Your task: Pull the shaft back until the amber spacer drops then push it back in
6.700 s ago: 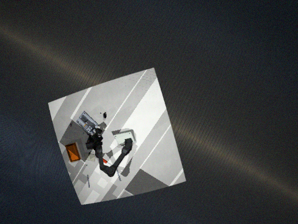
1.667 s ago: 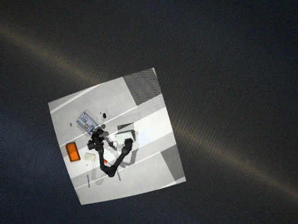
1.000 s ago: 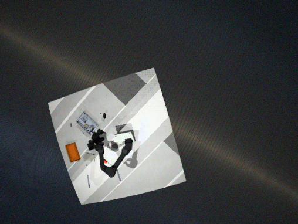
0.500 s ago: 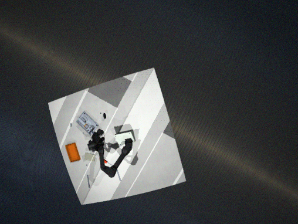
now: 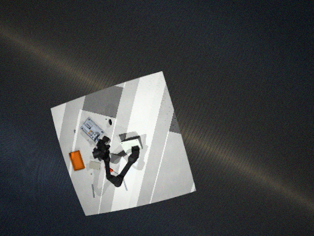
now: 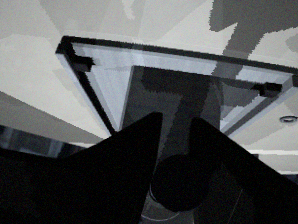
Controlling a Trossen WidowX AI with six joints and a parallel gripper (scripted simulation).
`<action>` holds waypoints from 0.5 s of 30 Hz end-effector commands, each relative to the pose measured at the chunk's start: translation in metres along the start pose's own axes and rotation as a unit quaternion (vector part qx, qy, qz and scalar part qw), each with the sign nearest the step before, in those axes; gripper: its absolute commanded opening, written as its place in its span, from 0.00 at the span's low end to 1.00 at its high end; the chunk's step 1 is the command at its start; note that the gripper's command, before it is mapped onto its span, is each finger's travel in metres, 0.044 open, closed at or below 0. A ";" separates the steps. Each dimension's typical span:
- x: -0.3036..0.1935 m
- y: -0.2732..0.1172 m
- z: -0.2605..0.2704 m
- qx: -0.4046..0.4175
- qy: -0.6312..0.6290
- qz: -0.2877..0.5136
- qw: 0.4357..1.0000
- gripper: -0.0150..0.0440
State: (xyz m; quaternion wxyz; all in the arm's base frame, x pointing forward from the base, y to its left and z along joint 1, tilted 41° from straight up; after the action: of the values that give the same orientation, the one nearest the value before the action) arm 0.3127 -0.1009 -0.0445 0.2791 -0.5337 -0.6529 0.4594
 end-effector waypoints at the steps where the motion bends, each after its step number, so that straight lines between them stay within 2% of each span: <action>1: 0.001 0.000 0.000 0.000 0.002 0.000 1.000 0.25; 15: 0.002 -0.001 0.000 0.001 0.002 0.000 1.000 0.25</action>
State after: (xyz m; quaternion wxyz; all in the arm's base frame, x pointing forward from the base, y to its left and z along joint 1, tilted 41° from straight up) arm 0.3117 -0.0998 -0.0437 0.2791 -0.5337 -0.6529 0.4593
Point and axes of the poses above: the point midway between the two fingers, 35 mm back from their tips, its own y axis out along the fingers, its own z axis across the jaws, x = y × z, the point moved 5 cm from there along -y, back along the fingers, and after that the axes turned 7 degrees about y, right-handed, at the moved point
